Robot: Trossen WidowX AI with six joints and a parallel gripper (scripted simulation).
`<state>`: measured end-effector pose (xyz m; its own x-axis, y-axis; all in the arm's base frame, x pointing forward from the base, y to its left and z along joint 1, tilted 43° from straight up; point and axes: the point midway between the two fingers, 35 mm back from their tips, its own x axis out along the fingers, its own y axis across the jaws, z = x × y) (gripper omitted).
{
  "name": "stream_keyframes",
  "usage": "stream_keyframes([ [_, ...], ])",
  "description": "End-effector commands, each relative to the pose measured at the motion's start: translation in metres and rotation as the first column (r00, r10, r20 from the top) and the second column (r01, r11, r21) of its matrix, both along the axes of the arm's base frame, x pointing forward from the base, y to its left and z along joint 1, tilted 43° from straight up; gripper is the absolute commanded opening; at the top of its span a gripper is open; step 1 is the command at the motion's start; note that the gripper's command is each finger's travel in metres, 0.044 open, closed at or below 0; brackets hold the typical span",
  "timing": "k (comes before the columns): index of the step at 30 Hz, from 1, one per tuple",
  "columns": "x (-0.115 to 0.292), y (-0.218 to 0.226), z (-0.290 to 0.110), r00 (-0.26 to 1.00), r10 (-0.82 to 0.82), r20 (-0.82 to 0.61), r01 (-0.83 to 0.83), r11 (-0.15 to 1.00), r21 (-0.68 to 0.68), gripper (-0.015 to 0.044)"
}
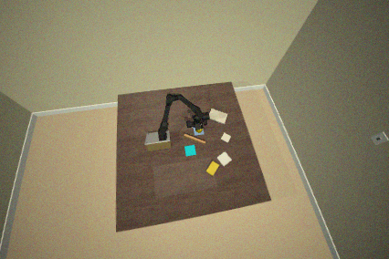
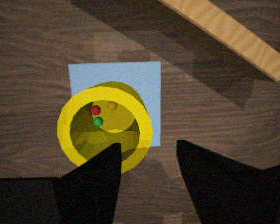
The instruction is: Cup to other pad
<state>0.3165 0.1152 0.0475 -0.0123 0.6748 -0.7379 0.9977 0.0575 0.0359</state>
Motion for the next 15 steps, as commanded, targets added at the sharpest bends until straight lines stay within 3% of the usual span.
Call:
stream_keyframes([
  [1,0.0,0.003,-0.005,1.0,-0.004,-0.011,0.004,1.0,0.003,0.0167],
  [15,0.001,0.019,-0.021,1.0,-0.004,-0.011,0.004,1.0,0.003,0.0167],
])
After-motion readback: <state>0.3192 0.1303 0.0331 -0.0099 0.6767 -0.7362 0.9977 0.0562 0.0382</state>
